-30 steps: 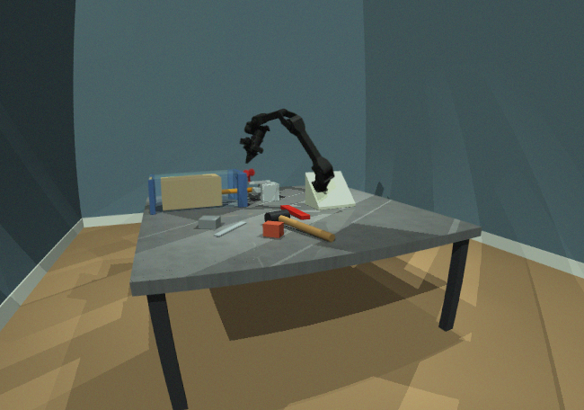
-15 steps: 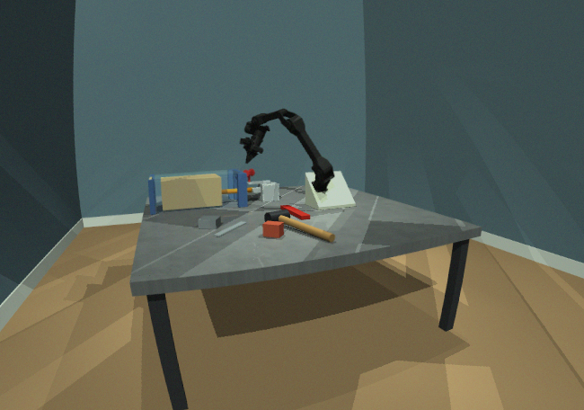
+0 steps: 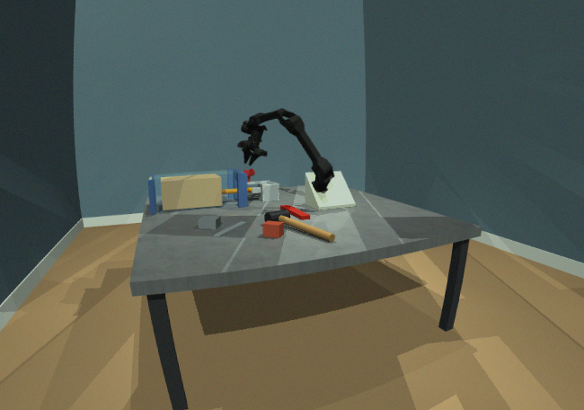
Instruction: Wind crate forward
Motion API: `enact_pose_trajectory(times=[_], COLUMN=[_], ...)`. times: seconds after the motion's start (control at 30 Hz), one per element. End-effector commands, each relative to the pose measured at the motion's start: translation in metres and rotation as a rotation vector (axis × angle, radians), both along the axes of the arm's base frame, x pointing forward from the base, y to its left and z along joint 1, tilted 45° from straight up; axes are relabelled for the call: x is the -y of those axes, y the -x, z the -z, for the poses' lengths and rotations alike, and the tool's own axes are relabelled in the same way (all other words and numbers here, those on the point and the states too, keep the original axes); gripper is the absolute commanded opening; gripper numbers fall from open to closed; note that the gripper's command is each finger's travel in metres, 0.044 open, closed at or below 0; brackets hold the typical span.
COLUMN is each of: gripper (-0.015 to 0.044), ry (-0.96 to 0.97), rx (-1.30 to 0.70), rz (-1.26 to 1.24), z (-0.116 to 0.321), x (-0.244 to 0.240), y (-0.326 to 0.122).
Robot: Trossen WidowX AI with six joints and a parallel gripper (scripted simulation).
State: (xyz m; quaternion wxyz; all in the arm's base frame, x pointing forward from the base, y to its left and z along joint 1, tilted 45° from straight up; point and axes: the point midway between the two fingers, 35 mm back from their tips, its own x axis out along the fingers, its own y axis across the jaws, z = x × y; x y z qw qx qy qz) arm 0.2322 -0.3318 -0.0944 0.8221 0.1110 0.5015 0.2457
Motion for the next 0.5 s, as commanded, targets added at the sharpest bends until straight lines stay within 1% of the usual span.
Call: enact_pose_trajectory(times=[0.0,0.17,0.23,0.47], gripper=[0.0263,0.0394,0.044,0.044], ry=[0.252,0.438,0.47,0.474], rx=[0.094,0.177,0.194,0.196], rz=[-0.471,-0.969,-1.089,-1.104], z=[-0.0025,-0.0061,-0.0075,-0.0077], x=[-0.0013,0.0025,0.0038,0.0039], y=[-0.0004,-0.0005,-0.0006,-0.0006])
